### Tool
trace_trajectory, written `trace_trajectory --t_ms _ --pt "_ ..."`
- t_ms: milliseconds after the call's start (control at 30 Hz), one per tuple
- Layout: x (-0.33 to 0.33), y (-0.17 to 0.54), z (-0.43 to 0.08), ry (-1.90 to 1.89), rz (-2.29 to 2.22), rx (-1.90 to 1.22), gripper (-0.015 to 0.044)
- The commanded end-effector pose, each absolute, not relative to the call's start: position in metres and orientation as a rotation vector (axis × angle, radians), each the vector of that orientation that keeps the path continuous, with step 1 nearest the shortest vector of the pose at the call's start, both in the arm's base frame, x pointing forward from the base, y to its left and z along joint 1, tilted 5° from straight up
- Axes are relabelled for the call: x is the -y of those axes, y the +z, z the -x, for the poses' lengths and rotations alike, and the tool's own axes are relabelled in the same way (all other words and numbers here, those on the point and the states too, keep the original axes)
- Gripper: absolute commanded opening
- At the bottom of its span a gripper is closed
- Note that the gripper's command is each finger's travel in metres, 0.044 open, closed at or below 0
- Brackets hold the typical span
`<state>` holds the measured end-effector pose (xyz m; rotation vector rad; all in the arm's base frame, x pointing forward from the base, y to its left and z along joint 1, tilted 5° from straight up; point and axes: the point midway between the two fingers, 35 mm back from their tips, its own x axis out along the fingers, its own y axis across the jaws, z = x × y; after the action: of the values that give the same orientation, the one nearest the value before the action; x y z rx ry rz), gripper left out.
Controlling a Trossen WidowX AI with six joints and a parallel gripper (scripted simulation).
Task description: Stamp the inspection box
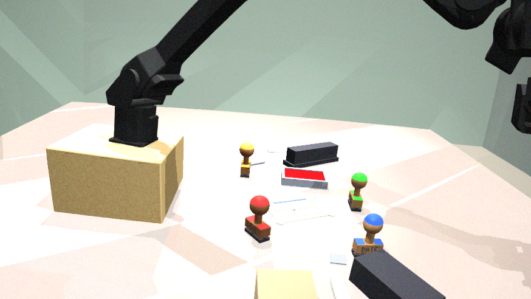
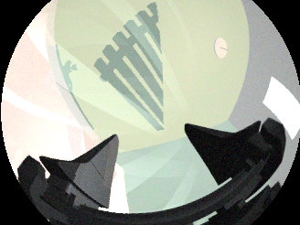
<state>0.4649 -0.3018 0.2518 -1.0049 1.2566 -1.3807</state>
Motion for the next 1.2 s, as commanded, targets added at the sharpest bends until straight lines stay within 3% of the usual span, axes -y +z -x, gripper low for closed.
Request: trace_trajectory --t_ms 0,200,567,1000,1167 --pt "0.301 0.251 -0.466 -1.371 1.007 -1.251 0.0374" --pt "0.254 0.219 -0.507 -1.043 1.024 -1.110 0.0226" --pt "0.123 0.130 -0.520 -0.382 0.767 -1.078 0.0226" --pt "-0.045 0.064 -0.408 0.156 0.173 -1.423 0.0226" --pt "-0.069 0.062 -0.385 0.197 0.082 -1.495 0.0226"
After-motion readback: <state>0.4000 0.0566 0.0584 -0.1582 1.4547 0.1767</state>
